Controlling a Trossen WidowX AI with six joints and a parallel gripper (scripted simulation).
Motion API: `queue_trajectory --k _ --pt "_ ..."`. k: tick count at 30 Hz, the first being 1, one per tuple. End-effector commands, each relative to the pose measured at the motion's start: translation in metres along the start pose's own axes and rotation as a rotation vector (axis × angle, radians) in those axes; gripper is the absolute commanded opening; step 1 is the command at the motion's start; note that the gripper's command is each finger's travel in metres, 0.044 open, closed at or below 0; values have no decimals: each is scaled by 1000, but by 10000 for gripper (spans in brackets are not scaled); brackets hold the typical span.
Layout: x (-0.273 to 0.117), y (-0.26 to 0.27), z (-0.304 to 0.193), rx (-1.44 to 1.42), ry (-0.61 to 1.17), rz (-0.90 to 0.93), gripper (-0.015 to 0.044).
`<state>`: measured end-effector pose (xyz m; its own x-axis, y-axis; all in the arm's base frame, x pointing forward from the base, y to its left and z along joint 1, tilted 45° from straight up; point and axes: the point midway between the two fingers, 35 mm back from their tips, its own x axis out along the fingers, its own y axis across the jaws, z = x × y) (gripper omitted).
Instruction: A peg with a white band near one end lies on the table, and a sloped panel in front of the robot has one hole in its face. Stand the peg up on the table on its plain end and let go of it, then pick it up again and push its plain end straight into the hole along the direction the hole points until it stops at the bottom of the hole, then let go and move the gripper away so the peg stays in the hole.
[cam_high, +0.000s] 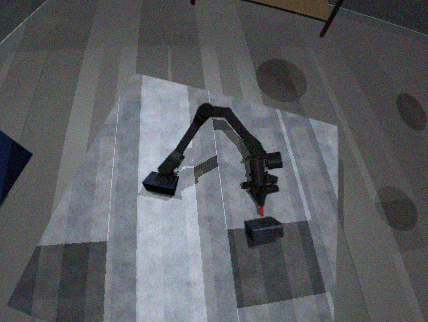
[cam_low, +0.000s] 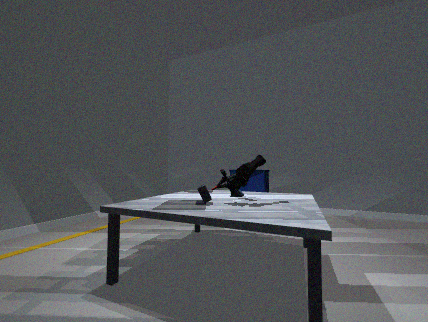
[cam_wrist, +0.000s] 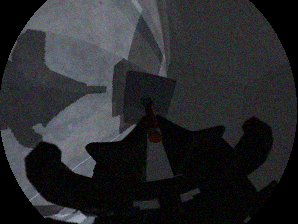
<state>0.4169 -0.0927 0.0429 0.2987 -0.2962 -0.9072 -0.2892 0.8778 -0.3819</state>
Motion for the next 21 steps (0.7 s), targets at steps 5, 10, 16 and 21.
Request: queue_trajectory --k 5,10,16,21 --pt "10 0 0 -2 2 -8 0" --pt "17 0 0 -2 1 -8 0" --pt "23 -1 0 -1 1 -7 0" --pt "20 0 0 3 1 -4 0"
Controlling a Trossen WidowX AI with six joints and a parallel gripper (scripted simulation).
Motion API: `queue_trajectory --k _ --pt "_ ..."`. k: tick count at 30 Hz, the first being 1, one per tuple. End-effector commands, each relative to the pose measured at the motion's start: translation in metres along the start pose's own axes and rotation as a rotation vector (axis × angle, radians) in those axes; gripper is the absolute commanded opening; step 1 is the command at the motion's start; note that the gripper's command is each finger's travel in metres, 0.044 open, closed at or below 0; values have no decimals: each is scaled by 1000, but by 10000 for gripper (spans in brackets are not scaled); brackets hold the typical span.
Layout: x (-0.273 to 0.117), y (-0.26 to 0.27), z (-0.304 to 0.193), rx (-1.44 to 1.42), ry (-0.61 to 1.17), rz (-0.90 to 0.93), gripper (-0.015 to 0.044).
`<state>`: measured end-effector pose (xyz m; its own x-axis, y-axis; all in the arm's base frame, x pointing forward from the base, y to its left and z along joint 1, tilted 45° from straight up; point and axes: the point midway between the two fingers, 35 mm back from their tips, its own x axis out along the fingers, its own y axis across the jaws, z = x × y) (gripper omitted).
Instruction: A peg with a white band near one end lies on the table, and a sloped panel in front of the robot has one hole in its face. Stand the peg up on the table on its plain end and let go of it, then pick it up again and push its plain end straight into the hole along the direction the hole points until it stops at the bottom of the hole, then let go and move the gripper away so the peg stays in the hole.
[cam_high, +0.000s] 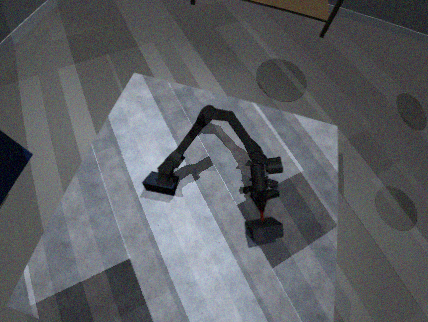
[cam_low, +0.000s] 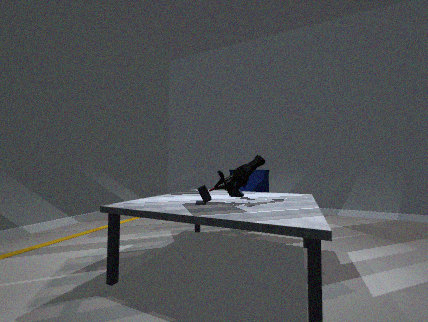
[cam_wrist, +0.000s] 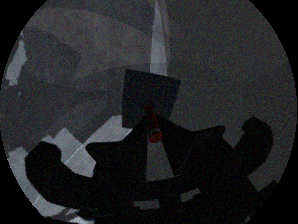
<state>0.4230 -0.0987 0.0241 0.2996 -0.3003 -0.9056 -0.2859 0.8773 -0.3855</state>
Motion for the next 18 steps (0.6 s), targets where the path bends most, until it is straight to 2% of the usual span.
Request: queue_trajectory --k 1,18 --pt "-1 0 0 1 1 0 0" --pt "4 -1 0 1 1 0 0"
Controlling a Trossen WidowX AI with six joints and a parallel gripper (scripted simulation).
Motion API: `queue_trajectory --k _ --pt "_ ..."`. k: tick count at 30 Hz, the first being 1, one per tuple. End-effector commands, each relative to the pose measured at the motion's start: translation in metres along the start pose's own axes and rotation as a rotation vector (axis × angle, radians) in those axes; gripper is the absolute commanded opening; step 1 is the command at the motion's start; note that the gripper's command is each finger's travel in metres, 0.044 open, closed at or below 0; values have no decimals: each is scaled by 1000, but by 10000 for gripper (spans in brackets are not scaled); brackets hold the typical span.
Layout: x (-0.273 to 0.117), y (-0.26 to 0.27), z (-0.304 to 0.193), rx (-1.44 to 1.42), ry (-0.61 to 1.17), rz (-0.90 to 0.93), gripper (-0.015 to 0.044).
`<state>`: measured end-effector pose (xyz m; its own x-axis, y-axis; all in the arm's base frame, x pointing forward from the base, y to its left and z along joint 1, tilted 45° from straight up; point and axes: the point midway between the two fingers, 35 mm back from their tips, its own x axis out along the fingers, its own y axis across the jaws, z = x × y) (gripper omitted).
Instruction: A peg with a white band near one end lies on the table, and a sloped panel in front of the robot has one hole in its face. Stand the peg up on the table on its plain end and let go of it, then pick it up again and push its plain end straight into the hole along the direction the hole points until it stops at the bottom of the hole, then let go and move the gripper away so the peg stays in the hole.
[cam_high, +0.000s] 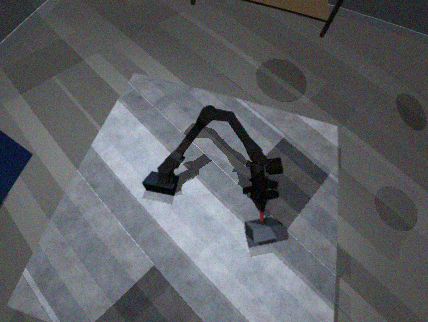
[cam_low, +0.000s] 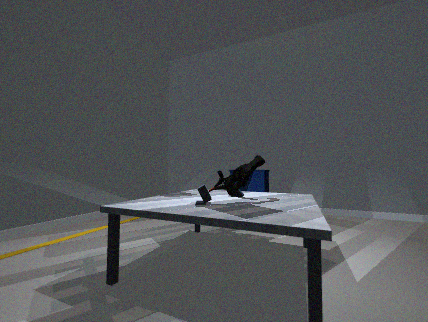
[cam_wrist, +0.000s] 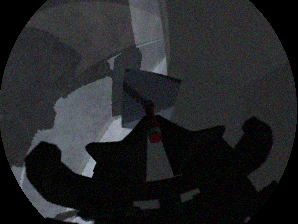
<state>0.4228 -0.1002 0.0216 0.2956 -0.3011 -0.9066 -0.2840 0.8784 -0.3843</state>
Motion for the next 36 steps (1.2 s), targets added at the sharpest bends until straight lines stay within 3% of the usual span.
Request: queue_trajectory --k 1,36 --pt "2 -1 1 -2 -3 -1 0" --pt "25 -1 2 -2 -4 -1 0"
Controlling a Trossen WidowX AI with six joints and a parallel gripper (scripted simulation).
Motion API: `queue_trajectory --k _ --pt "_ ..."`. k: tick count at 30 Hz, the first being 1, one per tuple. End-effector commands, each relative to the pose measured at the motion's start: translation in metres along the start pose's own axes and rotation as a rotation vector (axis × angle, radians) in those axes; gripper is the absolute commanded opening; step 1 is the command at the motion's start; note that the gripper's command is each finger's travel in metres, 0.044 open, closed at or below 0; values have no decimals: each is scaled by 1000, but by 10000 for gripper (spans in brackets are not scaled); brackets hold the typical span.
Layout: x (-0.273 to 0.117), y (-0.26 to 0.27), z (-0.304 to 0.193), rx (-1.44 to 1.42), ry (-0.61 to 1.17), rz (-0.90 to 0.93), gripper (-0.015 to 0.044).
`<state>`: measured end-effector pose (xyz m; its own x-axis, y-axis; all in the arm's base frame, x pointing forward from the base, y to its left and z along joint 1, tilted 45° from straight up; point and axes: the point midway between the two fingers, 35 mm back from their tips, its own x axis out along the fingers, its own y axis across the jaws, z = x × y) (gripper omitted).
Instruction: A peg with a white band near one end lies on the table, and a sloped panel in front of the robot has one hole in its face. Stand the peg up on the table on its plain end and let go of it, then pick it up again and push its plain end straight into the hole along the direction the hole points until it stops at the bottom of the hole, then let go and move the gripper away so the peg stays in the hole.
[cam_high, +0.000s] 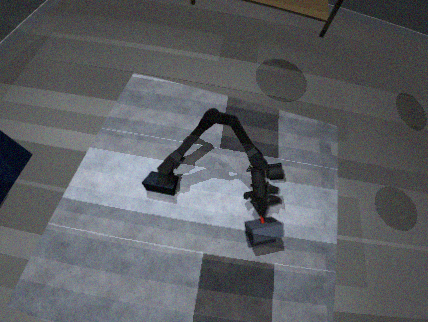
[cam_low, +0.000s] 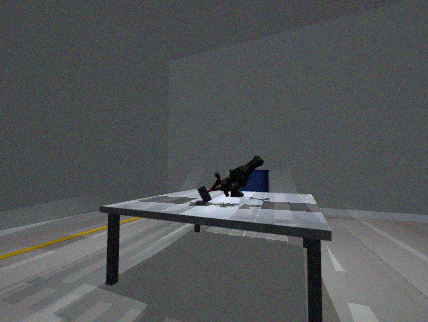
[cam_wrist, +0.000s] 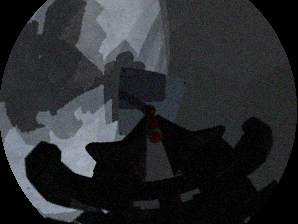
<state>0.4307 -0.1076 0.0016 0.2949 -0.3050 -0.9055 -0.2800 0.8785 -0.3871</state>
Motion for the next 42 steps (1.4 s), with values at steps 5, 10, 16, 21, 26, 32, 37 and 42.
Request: queue_trajectory --k 5,10,16,21,26,32,37,42 --pt "6 0 1 -5 -6 2 0" --pt "8 0 1 -5 -6 2 0" --pt "9 0 1 -5 -6 2 0" --pt "8 0 0 0 1 0 0" --pt "8 0 0 0 1 0 53" --pt "8 0 0 0 1 0 210" --pt "8 0 0 0 1 0 341" --pt "2 0 1 -1 0 0 440"
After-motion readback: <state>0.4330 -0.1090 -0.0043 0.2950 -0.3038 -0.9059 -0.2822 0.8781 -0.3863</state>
